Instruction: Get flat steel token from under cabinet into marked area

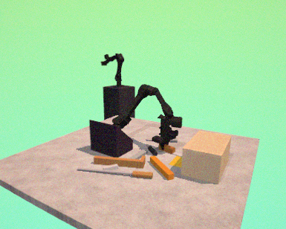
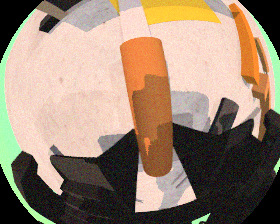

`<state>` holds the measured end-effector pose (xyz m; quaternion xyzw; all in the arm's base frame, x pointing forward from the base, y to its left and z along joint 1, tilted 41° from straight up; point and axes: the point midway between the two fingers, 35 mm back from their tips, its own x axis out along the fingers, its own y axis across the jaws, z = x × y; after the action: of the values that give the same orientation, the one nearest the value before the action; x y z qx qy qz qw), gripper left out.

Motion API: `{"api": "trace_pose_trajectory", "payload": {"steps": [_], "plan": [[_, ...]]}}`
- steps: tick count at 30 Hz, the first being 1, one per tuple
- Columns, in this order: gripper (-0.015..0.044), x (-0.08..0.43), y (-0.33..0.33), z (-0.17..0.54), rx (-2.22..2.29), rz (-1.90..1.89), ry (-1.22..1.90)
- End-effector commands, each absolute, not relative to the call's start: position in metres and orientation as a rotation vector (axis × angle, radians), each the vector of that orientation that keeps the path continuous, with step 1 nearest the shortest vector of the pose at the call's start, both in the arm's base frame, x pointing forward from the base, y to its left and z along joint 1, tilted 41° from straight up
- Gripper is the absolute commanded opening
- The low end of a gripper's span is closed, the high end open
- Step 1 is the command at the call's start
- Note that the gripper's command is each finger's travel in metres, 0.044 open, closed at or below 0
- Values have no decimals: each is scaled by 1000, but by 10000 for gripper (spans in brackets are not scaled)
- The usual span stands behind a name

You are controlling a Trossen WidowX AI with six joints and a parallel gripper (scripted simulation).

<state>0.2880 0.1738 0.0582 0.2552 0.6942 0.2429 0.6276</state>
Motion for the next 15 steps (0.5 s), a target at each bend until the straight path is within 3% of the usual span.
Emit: {"api": "trace_pose_trajectory", "payload": {"steps": [1,15], "plan": [[0,282,174,58,583,555,1593],[0,265,174,60,583,555,1594]]}}
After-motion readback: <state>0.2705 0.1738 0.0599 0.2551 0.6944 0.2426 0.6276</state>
